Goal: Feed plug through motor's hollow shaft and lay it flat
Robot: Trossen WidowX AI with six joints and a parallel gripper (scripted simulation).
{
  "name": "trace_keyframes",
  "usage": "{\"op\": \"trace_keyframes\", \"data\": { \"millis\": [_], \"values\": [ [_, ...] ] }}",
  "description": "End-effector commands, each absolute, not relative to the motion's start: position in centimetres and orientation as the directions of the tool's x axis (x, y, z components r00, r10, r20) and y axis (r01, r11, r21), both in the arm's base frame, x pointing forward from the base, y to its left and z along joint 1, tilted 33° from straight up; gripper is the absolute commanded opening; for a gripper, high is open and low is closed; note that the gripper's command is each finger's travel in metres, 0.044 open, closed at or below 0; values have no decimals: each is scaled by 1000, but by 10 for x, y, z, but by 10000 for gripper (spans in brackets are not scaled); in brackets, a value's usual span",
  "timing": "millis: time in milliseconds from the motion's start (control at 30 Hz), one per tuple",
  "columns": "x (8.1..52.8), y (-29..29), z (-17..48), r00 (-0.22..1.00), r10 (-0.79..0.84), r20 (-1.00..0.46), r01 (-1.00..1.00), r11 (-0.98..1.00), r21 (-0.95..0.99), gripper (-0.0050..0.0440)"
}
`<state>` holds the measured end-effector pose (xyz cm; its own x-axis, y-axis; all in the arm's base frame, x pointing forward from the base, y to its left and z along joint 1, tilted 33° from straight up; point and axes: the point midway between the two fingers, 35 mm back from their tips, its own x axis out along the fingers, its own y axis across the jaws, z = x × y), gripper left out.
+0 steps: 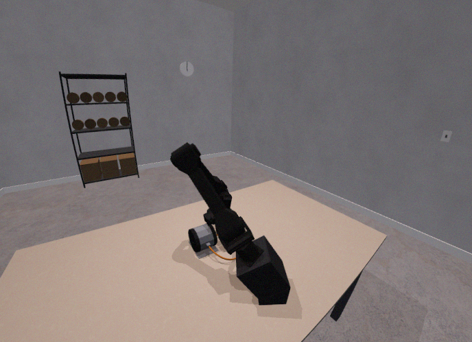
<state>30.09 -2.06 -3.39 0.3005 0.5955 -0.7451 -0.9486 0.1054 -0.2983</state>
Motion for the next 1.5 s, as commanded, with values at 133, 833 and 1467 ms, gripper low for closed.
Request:
{"op": "trace_keyframes", "data": {
  "millis": [133,833,1467],
  "values": [
    [301,-21,-34,301,595,-745,-948,106,-299,60],
    [301,-15,-26,299,597,-744,-950,109,-294,0],
    [296,-38,-12,299,597,-744,-950,109,-294,100]
  ]
}}
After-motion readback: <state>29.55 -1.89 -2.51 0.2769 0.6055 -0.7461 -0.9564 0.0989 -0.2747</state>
